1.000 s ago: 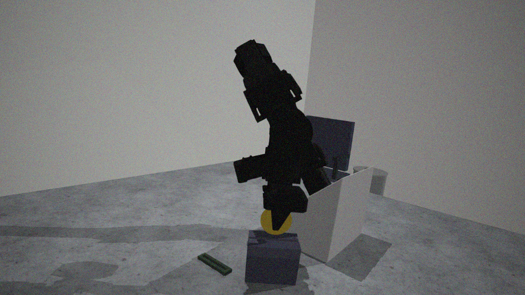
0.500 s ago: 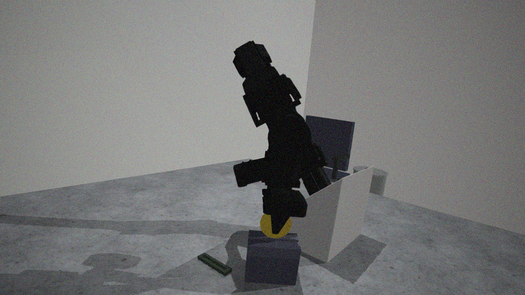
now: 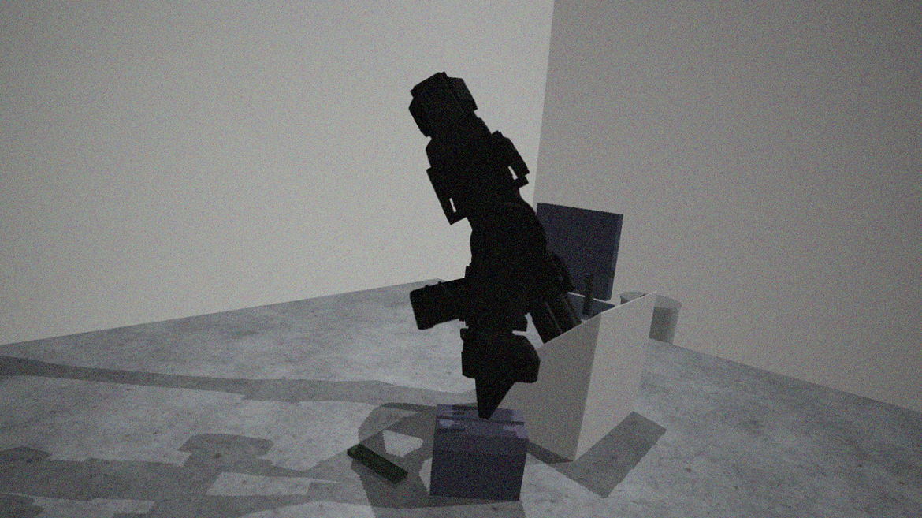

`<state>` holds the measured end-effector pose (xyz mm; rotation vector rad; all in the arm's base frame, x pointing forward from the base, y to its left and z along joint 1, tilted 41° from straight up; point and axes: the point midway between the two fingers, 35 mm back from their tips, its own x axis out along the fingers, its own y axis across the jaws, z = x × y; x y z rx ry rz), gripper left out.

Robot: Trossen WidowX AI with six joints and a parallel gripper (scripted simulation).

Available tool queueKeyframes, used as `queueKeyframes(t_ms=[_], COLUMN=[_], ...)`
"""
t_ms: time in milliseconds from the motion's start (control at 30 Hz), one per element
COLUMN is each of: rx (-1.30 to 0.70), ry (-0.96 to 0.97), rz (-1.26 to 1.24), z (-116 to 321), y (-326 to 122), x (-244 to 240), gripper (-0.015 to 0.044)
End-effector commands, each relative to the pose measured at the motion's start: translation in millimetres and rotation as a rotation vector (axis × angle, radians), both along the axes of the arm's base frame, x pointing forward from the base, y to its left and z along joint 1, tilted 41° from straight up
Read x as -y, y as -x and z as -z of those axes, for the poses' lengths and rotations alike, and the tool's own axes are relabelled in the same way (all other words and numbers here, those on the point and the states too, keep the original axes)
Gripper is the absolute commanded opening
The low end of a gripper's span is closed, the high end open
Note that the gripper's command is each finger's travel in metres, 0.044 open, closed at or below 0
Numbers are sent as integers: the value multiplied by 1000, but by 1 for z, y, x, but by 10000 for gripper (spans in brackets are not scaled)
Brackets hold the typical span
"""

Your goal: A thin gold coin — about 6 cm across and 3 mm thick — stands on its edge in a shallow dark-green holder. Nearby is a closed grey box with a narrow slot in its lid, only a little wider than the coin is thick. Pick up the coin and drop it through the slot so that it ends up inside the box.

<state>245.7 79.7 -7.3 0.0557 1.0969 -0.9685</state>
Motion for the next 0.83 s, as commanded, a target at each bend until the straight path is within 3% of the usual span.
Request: queueKeyframes(t_ms=[0,33,300,400,800], rx=[1,1,-1,-4,-5], ry=[-1,-1,0,7,10], rz=[1,1,0,-3,-4], z=[0,0,-16,-40,-48], y=[0,0,2,8,10], x=[0,0,-13,-31,-37], gripper=[161,161,371,440,440])
